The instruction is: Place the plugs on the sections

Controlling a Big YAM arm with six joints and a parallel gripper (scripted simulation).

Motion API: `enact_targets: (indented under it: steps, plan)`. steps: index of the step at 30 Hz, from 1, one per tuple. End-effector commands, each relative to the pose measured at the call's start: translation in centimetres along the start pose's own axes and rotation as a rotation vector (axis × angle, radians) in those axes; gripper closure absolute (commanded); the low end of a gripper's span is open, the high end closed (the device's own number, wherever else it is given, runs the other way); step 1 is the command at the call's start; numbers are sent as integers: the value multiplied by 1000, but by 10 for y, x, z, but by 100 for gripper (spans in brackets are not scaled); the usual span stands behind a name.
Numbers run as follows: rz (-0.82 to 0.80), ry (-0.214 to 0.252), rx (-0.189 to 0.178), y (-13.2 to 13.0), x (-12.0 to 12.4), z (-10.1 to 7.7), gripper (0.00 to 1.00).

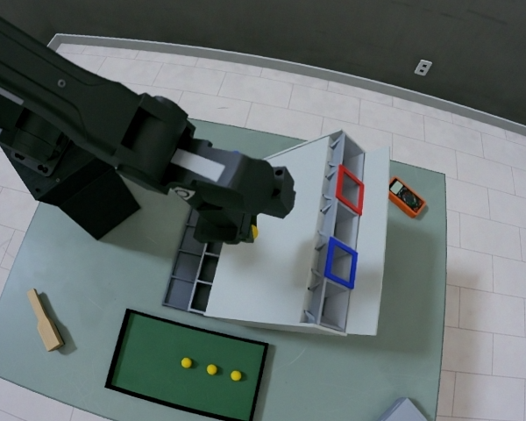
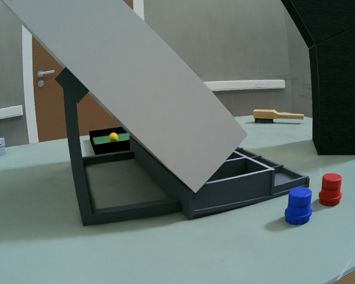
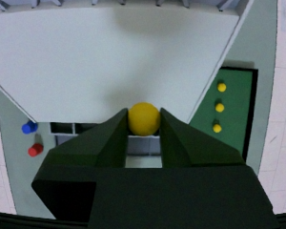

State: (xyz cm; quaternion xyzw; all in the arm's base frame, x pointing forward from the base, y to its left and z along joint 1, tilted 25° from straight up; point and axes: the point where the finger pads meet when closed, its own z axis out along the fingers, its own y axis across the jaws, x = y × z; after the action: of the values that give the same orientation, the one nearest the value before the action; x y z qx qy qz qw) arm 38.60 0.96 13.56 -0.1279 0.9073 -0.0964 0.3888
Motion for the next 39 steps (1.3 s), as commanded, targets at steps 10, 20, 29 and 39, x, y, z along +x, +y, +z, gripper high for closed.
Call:
enact_targets:
  steps: [10, 20, 29, 39]
  plan:
    - [10, -2, 7, -1, -95, 38, 100]
    - [7, -3, 8, -2, -144, 60, 100]
    - [26, -9, -2, -2, -155, 64, 100]
    - [28, -6, -2, -2, -159, 65, 100]
